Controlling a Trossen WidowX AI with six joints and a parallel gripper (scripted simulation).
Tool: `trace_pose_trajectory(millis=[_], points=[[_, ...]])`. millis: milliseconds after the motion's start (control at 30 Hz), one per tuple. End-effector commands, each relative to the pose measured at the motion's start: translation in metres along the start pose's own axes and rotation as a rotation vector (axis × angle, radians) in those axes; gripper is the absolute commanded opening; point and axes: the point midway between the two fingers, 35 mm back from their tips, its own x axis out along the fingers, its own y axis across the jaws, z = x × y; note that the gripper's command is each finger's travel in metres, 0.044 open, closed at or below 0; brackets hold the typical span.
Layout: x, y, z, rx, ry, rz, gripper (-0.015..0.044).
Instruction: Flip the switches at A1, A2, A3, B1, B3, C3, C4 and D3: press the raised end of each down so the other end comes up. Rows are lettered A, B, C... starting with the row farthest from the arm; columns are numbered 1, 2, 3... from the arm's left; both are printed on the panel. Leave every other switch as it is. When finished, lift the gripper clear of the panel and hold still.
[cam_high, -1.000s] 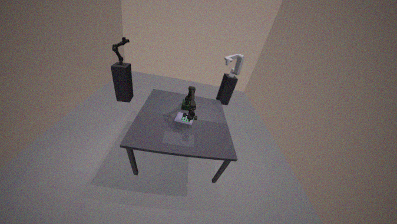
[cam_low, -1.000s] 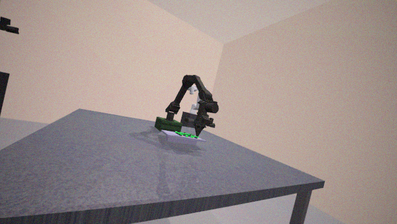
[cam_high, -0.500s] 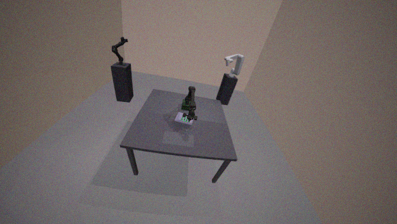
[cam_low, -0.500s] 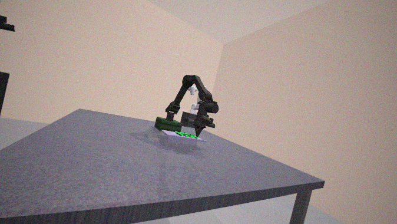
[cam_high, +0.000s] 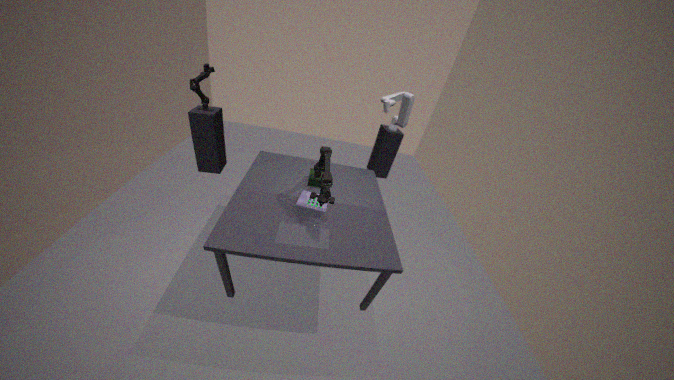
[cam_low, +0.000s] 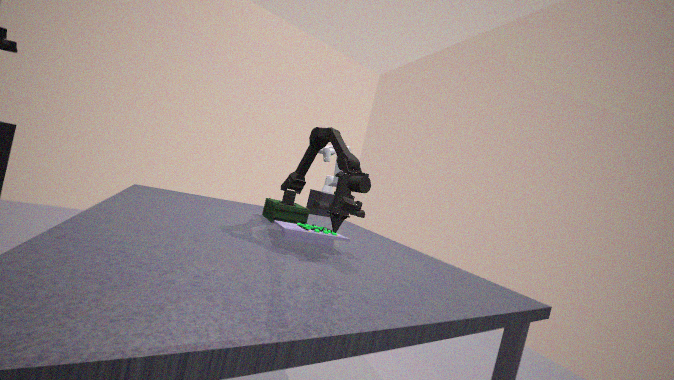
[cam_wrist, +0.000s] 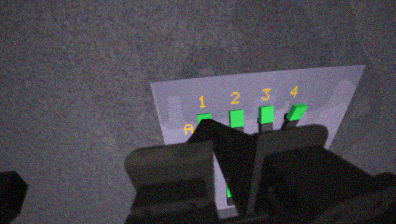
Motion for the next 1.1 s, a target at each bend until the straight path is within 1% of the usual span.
trace_pose_trajectory(millis=[0, 67, 133, 300, 433, 533, 600, 700, 1067], points=[[-0.014, 0.000, 0.001, 0.000, -0.006, 0.001, 0.0000], [-0.050, 0.001, -0.001, 0.000, -0.020, 0.003, 0.0000], [-0.064, 0.001, -0.002, 0.000, -0.026, 0.004, 0.0000], [-0.064, -0.001, -0.003, 0.000, -0.026, 0.004, 0.0000], [-0.063, -0.031, -0.020, 0.000, -0.024, 0.002, 0.0000], [-0.063, -0.033, -0.021, 0.000, -0.024, 0.001, 0.0000], [-0.055, -0.033, -0.020, 0.001, -0.030, 0.002, 0.0000], [-0.030, -0.033, -0.021, 0.000, -0.049, 0.002, 0.0000], [-0.017, -0.033, -0.021, 0.000, -0.050, 0.001, 0.0000]])
